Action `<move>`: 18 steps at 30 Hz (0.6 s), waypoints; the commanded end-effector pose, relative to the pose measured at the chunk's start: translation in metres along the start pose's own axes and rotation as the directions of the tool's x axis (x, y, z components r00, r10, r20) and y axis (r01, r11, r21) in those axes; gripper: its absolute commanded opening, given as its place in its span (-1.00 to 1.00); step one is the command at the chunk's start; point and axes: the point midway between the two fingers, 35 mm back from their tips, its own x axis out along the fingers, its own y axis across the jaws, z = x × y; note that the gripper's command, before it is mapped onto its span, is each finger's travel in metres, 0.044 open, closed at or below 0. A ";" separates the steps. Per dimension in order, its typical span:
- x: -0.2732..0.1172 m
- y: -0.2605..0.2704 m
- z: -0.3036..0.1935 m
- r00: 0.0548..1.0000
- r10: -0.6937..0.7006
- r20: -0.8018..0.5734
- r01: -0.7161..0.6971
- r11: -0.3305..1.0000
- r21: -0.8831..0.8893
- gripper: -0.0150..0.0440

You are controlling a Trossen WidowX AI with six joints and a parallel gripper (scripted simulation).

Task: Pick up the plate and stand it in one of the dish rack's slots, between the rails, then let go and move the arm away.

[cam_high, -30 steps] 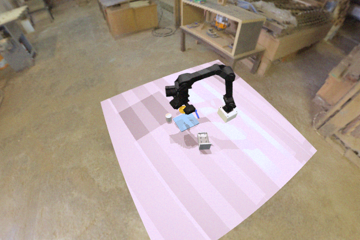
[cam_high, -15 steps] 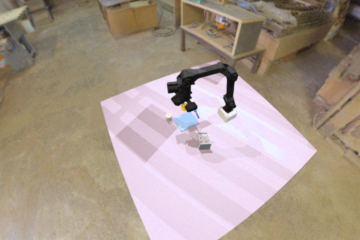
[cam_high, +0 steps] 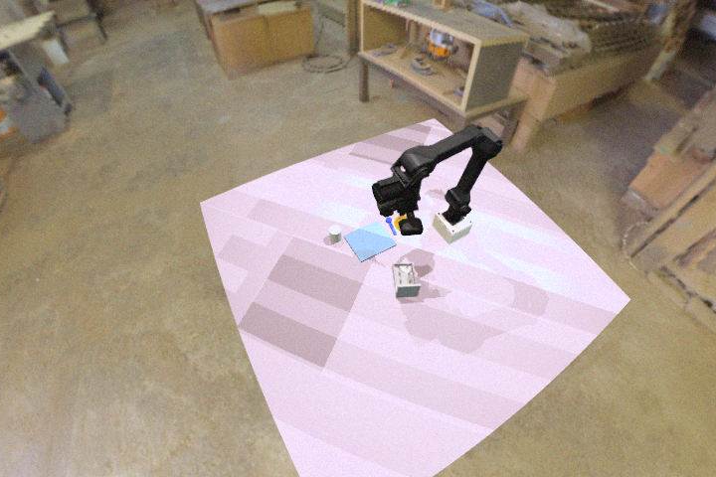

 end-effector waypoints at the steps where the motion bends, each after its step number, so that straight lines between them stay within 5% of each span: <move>1: 0.003 0.002 -0.011 1.000 0.002 -0.001 -0.002 0.999 0.051 -0.49; 18: 0.037 0.006 -0.016 0.976 0.143 -0.162 -0.178 0.958 -0.226 -0.49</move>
